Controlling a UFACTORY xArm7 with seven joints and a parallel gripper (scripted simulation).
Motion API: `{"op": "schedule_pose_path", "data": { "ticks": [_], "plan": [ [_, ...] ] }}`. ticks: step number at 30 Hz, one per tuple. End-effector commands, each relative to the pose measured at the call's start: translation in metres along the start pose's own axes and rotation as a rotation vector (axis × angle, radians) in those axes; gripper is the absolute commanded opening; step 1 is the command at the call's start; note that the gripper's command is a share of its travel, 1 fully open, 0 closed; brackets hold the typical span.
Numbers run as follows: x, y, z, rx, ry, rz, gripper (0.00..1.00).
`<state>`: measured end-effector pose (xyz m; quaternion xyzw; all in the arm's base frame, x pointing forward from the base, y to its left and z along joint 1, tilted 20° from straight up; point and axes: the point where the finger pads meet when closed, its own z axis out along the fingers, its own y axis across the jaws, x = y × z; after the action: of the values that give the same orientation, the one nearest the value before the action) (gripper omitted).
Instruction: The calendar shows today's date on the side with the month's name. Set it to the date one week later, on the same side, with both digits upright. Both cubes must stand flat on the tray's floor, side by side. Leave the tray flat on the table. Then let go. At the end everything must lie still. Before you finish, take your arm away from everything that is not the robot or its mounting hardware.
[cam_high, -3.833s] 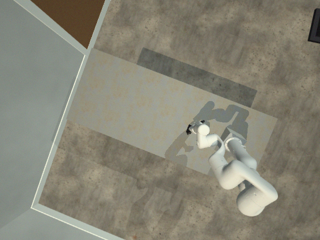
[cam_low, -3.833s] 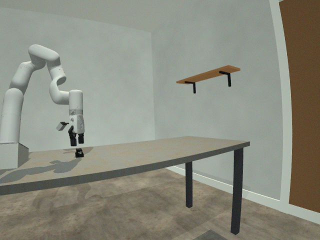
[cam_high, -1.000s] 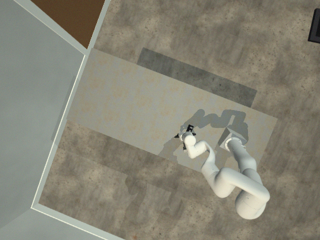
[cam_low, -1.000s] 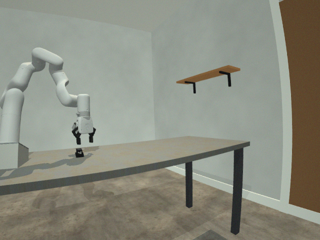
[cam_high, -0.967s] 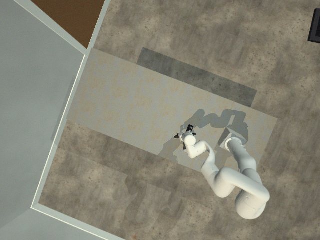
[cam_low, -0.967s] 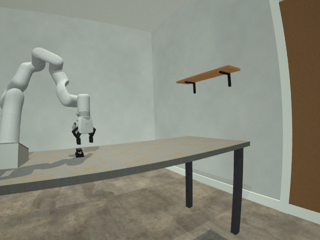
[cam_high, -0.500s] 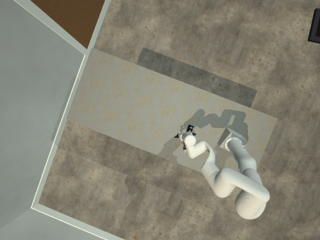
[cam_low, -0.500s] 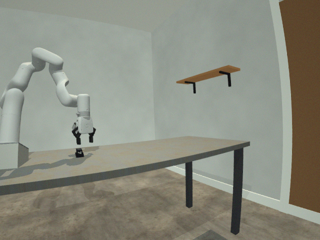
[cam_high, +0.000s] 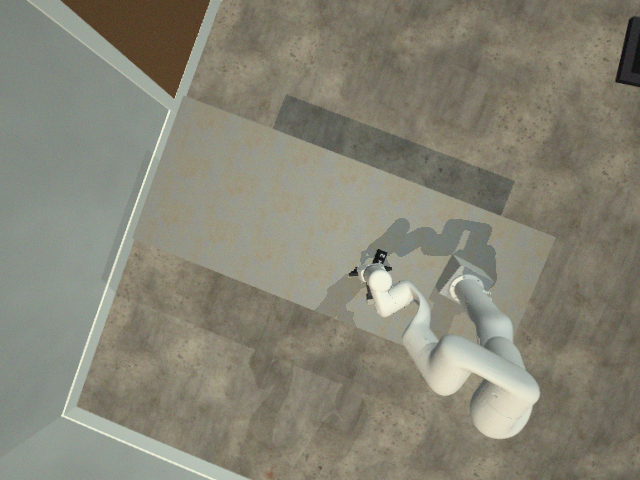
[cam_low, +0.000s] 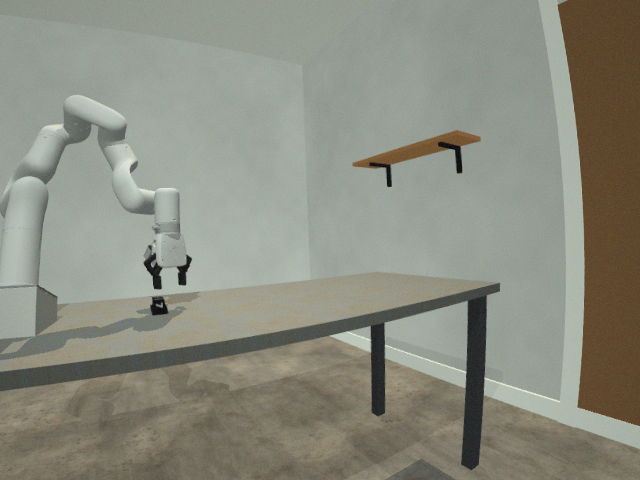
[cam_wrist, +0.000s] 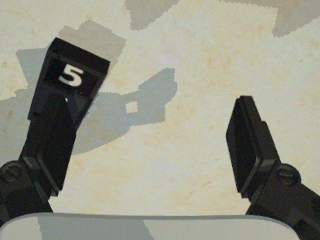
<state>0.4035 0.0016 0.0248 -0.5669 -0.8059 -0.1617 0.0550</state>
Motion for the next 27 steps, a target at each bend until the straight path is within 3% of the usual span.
{"op": "schedule_pose_path", "data": {
  "ticks": [1,27],
  "plan": [
    [-0.0009,0.0011,-0.0011,-0.003,-0.002,0.0,1.0],
    [-0.0017,0.0006,-0.0011,-0.003,-0.002,0.052,1.0]
  ]
}}
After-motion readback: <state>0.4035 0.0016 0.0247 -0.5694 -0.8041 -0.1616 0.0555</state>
